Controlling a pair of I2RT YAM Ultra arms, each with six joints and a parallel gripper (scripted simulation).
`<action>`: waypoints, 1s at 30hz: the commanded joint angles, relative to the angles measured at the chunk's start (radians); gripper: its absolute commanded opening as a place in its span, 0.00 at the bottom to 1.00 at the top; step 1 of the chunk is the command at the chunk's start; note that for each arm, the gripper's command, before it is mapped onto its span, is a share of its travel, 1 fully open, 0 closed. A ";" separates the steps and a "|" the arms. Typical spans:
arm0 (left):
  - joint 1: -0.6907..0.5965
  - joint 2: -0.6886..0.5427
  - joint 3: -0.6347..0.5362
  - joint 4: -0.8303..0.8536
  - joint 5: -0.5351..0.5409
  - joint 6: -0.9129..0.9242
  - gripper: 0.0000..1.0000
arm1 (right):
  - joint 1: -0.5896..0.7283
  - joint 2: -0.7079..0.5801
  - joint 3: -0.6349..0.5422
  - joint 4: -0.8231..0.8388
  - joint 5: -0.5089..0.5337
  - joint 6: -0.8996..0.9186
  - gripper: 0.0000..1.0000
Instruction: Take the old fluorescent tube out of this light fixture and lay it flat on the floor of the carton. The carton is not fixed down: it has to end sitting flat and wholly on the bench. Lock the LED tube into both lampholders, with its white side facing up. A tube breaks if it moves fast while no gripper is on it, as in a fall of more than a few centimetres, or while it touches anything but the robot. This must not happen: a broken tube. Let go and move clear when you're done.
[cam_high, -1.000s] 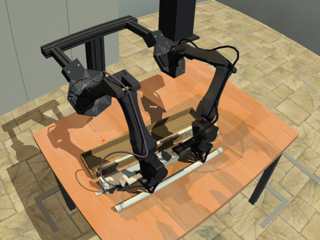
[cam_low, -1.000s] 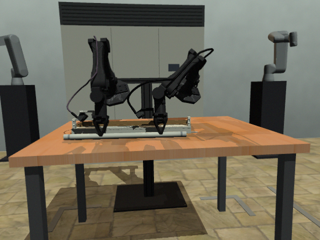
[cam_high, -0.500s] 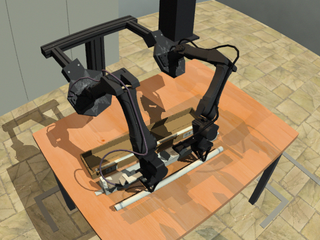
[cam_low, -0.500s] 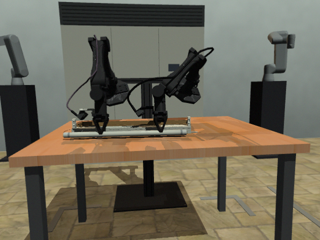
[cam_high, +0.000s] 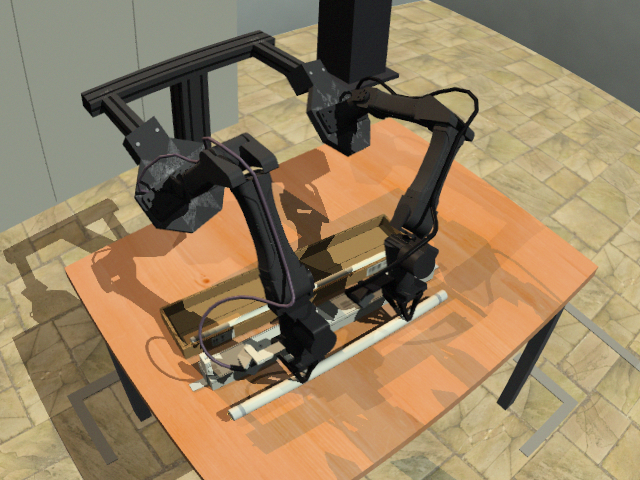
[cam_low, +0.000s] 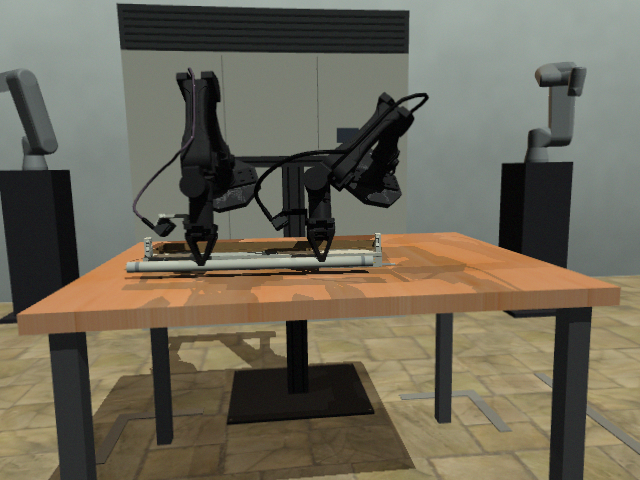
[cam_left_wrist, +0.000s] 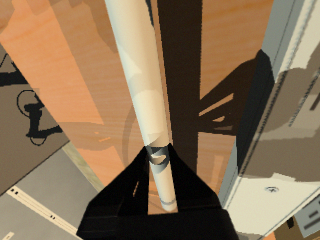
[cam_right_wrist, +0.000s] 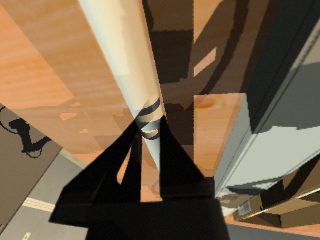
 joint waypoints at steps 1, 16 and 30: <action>-0.040 -0.038 -0.019 -0.029 -0.011 -0.017 0.11 | 0.008 -0.044 0.015 -0.034 0.025 0.005 0.11; -0.048 -0.034 0.027 0.006 -0.018 0.007 0.11 | 0.000 -0.061 -0.001 -0.021 0.025 0.003 0.11; -0.046 -0.004 0.061 -0.112 0.010 -0.047 0.11 | 0.004 -0.005 0.062 -0.093 0.024 0.010 0.11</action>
